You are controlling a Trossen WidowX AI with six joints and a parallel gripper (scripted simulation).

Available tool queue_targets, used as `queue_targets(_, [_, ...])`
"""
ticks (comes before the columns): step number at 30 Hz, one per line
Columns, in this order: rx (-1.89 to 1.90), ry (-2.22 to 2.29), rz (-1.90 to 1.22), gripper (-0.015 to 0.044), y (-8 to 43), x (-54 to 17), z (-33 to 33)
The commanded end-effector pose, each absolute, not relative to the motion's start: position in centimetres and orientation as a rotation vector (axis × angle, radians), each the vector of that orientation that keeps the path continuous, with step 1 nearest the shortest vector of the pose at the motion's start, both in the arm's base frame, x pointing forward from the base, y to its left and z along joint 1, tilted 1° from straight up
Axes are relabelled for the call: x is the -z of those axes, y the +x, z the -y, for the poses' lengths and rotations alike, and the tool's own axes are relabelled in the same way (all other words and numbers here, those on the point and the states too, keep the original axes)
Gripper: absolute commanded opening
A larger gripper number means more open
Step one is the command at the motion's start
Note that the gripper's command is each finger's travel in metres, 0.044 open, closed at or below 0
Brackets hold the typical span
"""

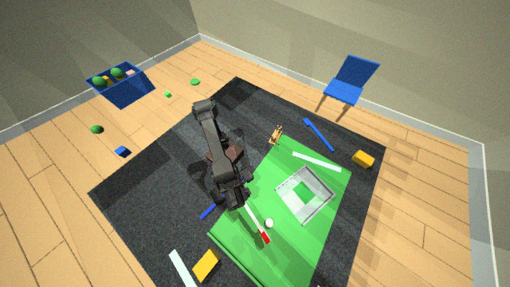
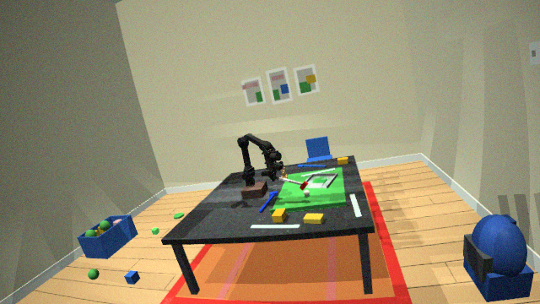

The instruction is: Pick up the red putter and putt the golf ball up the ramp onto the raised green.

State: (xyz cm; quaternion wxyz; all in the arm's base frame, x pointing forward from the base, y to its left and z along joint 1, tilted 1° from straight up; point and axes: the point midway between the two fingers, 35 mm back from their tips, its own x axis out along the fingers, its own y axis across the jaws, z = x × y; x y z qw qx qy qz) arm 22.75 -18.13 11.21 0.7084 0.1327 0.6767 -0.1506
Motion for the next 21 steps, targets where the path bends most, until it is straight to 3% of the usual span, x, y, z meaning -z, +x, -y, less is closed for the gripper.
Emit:
queue_targets(1, [0.342, 0.302, -1.505, 0.0000, 22.7, -10.0, 18.2])
queue_targets(21, [0.342, 0.302, -1.505, 0.0000, 22.8, -6.1, 18.3])
